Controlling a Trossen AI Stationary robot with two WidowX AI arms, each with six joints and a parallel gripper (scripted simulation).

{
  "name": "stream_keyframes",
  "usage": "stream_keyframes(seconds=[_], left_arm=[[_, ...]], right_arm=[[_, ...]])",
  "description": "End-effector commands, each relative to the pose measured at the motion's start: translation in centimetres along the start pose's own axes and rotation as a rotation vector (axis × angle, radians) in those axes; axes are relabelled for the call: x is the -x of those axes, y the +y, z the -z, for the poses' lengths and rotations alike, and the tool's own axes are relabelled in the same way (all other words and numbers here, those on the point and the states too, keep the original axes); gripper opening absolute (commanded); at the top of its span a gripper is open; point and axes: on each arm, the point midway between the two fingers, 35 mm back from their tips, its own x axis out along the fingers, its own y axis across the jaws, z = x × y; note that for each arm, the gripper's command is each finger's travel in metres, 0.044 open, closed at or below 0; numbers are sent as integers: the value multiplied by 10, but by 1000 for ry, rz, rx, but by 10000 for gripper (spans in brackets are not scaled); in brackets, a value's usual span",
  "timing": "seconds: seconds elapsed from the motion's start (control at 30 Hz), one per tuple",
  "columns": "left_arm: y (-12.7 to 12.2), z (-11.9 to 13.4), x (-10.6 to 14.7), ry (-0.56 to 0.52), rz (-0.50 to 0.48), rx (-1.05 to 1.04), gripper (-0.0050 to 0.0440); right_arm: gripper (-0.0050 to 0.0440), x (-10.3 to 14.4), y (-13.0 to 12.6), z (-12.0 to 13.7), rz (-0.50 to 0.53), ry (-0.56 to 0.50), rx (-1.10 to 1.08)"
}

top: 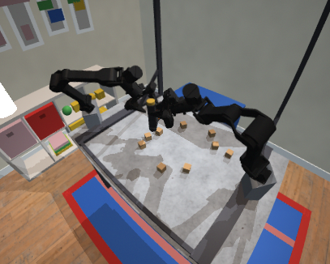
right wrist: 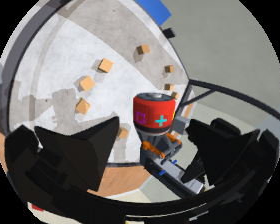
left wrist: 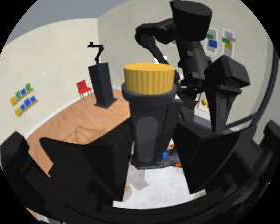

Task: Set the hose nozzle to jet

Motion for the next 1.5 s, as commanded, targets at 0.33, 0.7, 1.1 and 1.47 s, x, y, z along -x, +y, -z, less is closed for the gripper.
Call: stream_keyframes(seconds=[0.33,0.7,1.1,1.47], left_arm=[[4,-11,0,-24,-3,28,169],[4,-11,0,-24,-3,28,169],[4,-11,0,-24,-3,28,169],[4,-11,0,-24,-3,28,169]], right_arm=[[406,-18,-2,2,8,1,-3],[406,-33,-3,3,9,2,-2],[0,-39,-3,3,12,2,-3],[0,-39,-3,3,12,2,-3]])
